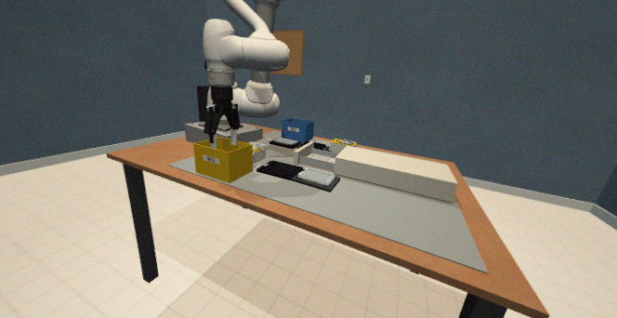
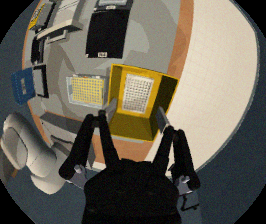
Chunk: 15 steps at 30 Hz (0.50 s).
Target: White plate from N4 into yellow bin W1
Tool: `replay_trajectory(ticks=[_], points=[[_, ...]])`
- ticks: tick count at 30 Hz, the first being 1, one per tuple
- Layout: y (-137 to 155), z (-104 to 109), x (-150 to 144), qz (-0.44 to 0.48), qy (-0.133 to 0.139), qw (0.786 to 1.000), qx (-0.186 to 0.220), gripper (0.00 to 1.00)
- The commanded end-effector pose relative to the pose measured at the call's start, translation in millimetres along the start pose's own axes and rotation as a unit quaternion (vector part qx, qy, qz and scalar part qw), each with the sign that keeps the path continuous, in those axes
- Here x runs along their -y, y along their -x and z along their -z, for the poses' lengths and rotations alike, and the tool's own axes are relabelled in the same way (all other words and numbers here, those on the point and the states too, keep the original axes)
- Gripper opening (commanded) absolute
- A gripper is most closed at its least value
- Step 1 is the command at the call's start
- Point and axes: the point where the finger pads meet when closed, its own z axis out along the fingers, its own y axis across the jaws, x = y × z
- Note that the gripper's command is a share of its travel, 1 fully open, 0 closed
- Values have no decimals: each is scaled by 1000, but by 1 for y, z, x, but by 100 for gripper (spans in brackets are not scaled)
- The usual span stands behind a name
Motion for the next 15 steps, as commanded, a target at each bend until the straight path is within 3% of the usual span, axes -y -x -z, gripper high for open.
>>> replay_trajectory(ticks=[1, 15], points=[[0, 0, 0, 0, 0, 1000, 0, 70], [0, 1, 0, 0, 0, 1000, 0, 70]])
